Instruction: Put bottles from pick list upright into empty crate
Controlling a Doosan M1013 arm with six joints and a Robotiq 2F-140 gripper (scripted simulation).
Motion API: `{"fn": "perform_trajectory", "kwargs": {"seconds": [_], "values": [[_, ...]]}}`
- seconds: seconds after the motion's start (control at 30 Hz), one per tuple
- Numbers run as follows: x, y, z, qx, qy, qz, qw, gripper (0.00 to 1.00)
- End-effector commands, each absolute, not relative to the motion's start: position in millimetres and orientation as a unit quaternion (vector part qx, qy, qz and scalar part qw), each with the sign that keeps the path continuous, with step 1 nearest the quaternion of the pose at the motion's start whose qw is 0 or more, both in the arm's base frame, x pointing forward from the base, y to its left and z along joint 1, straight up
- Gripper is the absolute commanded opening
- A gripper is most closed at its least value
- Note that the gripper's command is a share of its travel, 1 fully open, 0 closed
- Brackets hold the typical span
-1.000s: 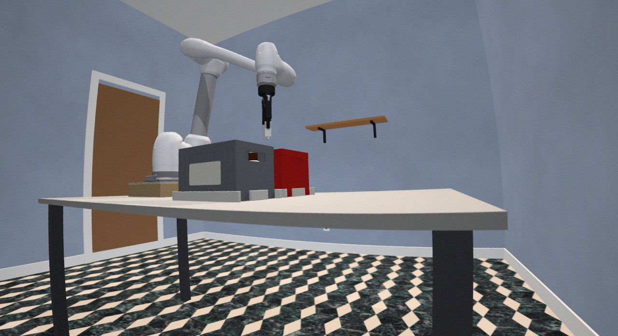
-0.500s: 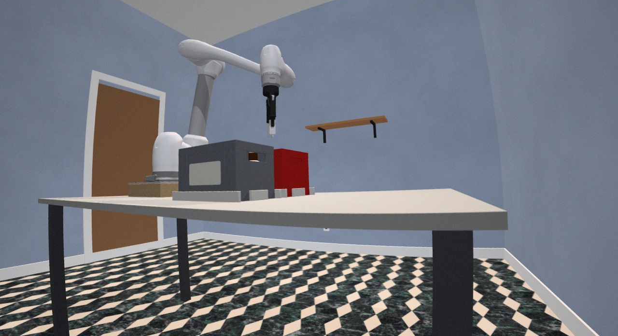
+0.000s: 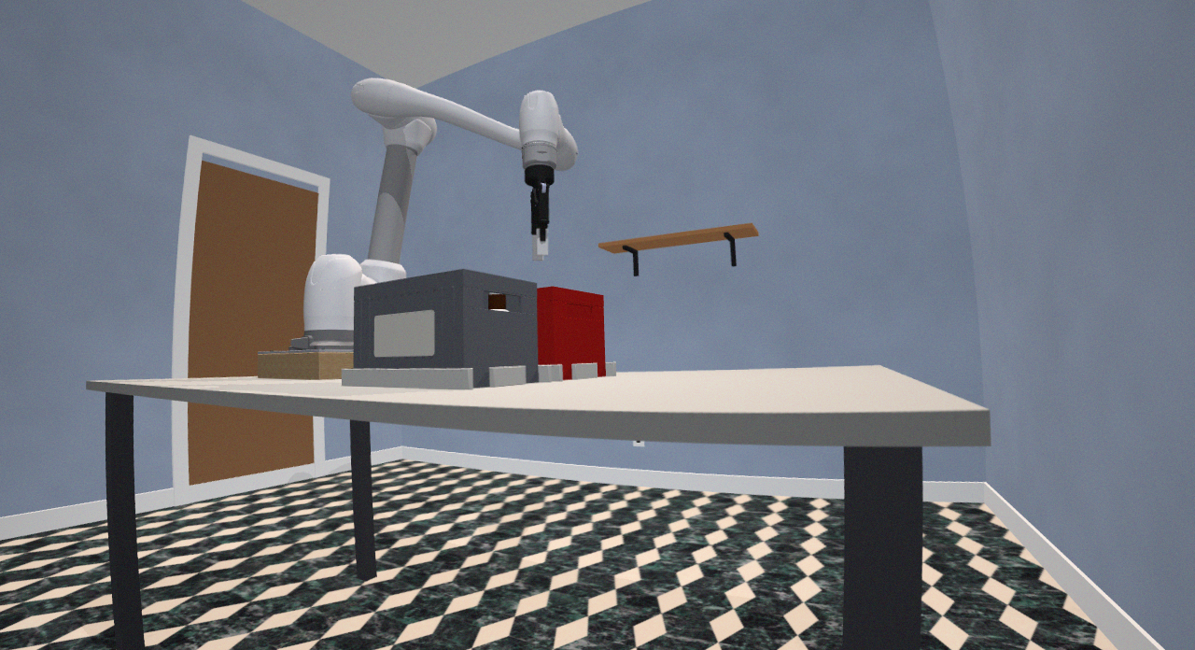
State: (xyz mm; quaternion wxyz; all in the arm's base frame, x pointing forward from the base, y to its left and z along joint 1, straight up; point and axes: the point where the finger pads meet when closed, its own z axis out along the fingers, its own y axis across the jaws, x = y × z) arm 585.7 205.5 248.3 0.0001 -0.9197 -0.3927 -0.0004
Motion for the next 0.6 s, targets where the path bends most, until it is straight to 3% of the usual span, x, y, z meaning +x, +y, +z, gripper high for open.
{"fn": "perform_trajectory", "kwargs": {"seconds": [0.0, 0.57], "values": [[579.6, 223.3, 254.9, -0.920, -0.392, 0.000, 0.000, 0.38], [556.2, 290.1, 279.5, -0.920, -0.392, 0.000, 0.000, 0.38]]}}
